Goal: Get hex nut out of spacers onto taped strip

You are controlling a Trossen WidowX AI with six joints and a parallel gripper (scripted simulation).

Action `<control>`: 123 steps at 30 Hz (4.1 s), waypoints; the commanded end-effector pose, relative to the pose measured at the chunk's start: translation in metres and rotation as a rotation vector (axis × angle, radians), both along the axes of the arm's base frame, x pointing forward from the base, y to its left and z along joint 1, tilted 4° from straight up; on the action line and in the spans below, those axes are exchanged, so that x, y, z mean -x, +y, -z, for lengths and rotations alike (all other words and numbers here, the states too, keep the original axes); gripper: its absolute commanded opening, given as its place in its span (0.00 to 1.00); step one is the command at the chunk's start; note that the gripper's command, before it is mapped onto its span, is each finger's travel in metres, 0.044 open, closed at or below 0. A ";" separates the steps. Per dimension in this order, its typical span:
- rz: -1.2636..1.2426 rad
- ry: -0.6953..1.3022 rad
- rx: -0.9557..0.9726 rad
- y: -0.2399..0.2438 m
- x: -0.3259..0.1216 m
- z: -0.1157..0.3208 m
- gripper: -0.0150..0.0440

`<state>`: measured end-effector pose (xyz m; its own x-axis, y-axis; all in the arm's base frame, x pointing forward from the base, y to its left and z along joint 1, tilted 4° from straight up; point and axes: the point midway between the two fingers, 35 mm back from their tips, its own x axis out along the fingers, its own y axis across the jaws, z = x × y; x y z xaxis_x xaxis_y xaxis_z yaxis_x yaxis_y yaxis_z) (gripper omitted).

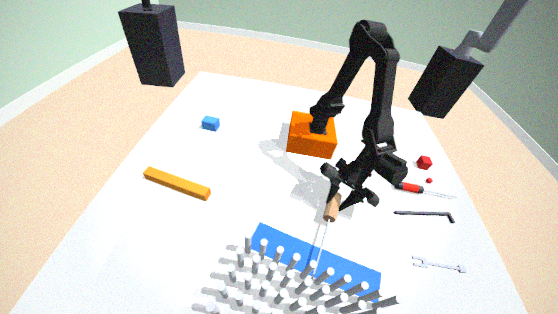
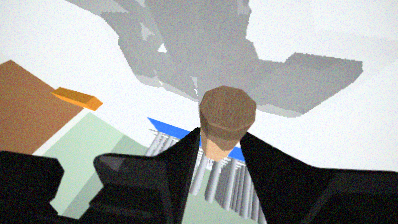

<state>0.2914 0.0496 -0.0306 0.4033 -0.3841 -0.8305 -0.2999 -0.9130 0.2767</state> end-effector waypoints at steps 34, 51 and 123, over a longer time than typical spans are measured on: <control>-0.001 -0.012 -0.001 -0.011 -0.036 0.000 0.25; -0.001 -0.014 0.000 -0.015 -0.049 0.000 0.25; -0.002 -0.020 0.002 -0.034 -0.100 0.001 0.25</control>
<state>0.3865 0.0170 -0.0340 0.4136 -0.3853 -0.8249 -0.3032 -0.9126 0.2742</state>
